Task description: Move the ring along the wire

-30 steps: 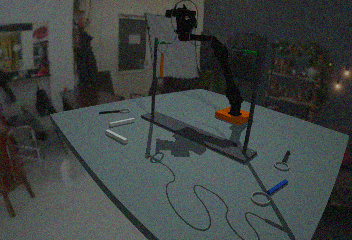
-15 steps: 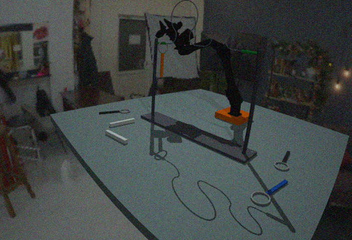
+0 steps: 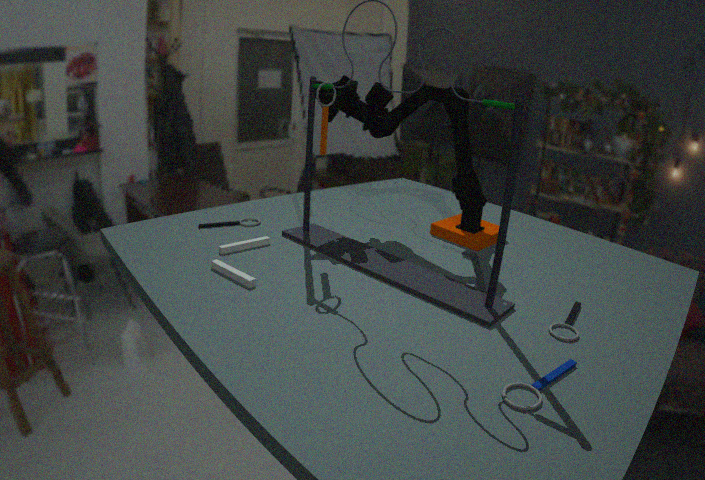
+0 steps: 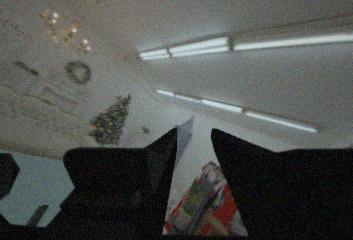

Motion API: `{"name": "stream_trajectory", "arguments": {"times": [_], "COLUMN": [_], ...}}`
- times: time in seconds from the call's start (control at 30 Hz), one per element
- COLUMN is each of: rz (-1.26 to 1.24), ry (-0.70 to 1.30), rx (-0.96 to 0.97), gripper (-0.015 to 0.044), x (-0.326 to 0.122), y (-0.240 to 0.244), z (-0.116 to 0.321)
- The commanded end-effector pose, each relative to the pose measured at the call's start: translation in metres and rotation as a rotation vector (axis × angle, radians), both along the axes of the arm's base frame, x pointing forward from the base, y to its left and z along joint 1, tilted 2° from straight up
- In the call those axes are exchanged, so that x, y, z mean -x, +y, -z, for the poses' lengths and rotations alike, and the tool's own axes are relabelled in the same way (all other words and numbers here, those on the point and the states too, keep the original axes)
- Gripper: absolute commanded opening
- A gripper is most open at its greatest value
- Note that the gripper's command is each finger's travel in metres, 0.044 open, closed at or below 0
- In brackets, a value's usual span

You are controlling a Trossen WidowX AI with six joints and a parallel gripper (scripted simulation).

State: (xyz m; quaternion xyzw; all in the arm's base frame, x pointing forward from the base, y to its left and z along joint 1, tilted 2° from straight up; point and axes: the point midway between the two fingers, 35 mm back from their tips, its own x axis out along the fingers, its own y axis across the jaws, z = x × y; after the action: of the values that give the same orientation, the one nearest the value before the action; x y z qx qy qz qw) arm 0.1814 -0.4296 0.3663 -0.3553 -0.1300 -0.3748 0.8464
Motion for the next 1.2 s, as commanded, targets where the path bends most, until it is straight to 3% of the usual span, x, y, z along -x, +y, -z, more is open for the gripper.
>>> {"name": "stream_trajectory", "arguments": {"times": [0.0, 0.63, 0.9, 1.17], "rz": [-0.132, -0.778, -0.799, -0.8], "ry": [0.043, 0.226, 0.231, 0.228], "rx": [-0.094, -0.7, -0.721, -0.718], "gripper": [0.016, 0.016, 0.016, 0.016], "x": [-0.012, -0.041, -0.044, -0.081], "y": [0.023, 0.186, 0.192, 0.191], "z": [0.032, 0.186, 0.186, 0.137]}}
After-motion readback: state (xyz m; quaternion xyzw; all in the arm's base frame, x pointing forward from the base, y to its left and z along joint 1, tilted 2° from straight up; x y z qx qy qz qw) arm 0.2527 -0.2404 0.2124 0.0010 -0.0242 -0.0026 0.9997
